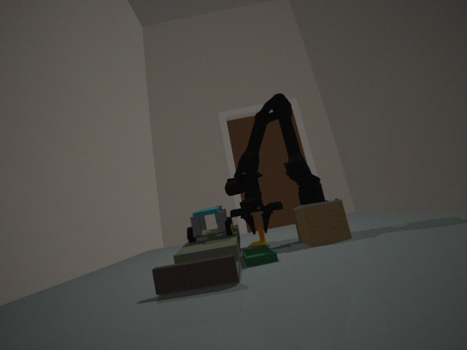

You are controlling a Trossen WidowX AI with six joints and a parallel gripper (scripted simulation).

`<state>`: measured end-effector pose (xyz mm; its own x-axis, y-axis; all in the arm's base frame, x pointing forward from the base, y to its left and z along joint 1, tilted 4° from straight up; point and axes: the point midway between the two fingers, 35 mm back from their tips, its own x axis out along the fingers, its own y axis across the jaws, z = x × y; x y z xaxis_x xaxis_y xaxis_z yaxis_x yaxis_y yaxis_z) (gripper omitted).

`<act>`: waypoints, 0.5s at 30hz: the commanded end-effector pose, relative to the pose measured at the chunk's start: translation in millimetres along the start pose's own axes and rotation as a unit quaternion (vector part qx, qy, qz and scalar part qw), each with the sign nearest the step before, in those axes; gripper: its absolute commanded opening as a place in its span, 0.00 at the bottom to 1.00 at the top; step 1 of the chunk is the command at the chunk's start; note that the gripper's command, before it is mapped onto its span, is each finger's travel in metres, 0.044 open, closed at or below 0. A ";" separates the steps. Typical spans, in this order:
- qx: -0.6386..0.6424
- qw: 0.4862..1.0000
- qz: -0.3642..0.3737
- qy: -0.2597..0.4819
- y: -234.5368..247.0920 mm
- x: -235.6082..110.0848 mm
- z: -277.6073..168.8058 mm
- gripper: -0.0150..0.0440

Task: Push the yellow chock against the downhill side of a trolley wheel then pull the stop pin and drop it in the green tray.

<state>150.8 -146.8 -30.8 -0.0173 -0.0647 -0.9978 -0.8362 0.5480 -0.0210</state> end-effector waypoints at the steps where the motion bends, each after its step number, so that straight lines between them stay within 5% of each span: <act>1: -0.003 1.000 0.008 0.001 3.7 8.8 -0.1 0.58; 10: -0.003 1.000 0.008 0.001 4.2 14.2 -0.1 0.58; 15: 0.000 1.000 0.002 0.000 1.9 11.4 0.2 0.39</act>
<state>148.9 -146.1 -42.6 -0.0213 -0.0612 -0.9979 -0.8363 0.5480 -0.0158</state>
